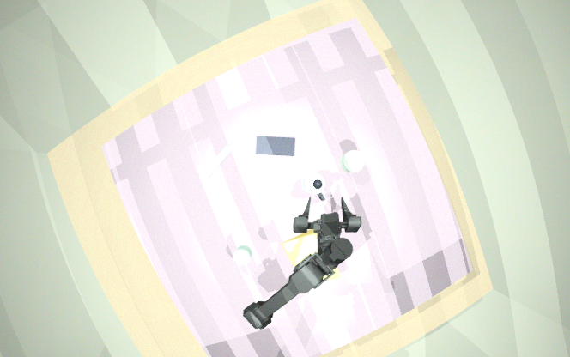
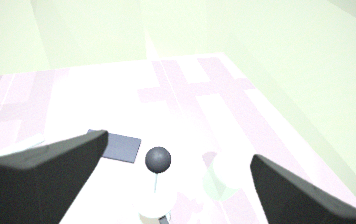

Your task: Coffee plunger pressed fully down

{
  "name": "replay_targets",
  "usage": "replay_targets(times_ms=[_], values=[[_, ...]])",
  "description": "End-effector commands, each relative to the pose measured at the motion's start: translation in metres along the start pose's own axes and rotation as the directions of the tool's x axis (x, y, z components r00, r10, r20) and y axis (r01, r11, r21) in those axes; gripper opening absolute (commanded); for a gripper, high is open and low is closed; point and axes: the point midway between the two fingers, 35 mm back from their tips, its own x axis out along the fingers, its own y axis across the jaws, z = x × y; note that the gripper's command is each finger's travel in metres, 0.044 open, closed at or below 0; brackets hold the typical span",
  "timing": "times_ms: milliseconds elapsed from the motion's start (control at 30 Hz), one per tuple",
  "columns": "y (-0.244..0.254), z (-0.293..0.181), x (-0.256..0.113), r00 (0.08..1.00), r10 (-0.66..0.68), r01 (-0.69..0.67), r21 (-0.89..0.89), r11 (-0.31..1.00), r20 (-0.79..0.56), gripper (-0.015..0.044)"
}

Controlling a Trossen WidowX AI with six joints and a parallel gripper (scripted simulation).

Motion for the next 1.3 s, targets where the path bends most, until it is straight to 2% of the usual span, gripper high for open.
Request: replay_targets(times_ms=[0,300,1267], values=[[0.012,-0.011,0.011,0.998,0.061,-0.061,-0.030,0.998,-0.014,0.0440],[0.012,-0.057,0.041,0.998,0.060,-0.061,-0.030,0.998,-0.013,0.0440],[0.015,-0.057,0.079,0.998,0.060,-0.061,-0.030,0.998,-0.011,0.0440]])
